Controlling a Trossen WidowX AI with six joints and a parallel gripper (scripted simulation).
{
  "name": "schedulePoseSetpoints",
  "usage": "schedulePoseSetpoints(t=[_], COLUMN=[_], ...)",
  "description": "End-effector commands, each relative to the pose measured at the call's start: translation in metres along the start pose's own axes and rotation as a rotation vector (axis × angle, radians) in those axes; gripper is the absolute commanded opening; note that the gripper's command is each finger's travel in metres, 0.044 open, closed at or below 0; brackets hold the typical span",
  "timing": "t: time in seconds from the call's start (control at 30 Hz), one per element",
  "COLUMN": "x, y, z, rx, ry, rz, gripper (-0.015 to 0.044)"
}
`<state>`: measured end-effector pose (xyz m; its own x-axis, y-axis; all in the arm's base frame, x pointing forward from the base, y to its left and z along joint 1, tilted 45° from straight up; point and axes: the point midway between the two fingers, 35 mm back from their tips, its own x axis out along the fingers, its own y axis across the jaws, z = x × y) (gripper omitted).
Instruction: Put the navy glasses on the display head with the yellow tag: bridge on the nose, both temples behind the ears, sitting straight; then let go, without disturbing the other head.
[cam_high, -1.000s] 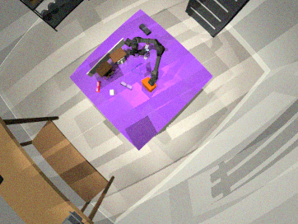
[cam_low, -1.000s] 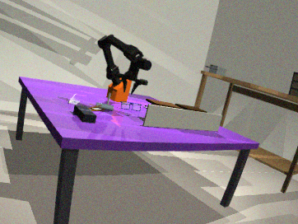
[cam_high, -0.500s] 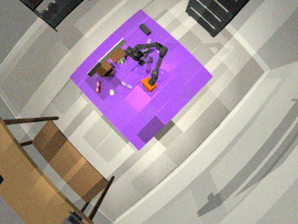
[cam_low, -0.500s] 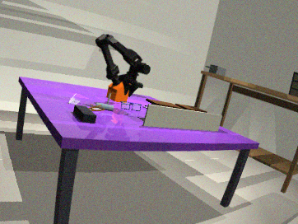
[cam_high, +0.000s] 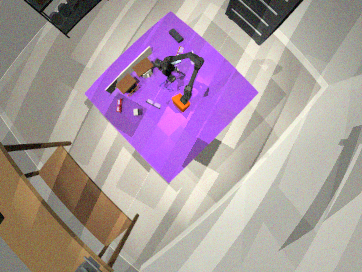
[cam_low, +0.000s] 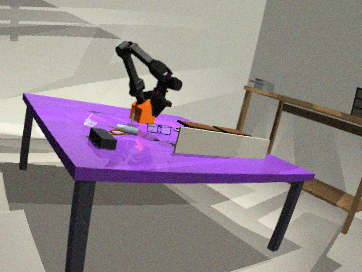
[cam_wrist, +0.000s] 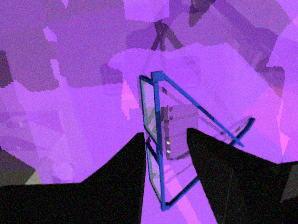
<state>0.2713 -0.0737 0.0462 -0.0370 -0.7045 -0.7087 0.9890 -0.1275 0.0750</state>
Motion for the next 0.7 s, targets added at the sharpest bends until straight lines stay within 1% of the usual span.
schedulePoseSetpoints(t=[0.0, 0.2, 0.67], x=[0.0, 0.002, 0.025], y=[0.0, 0.0, 0.004], z=[-0.001, -0.001, -0.002], rx=[0.006, 0.006, 0.006], ry=[0.005, 0.005, 0.007], rz=[0.002, 0.002, 0.002], gripper=[0.012, 0.012, 0.012])
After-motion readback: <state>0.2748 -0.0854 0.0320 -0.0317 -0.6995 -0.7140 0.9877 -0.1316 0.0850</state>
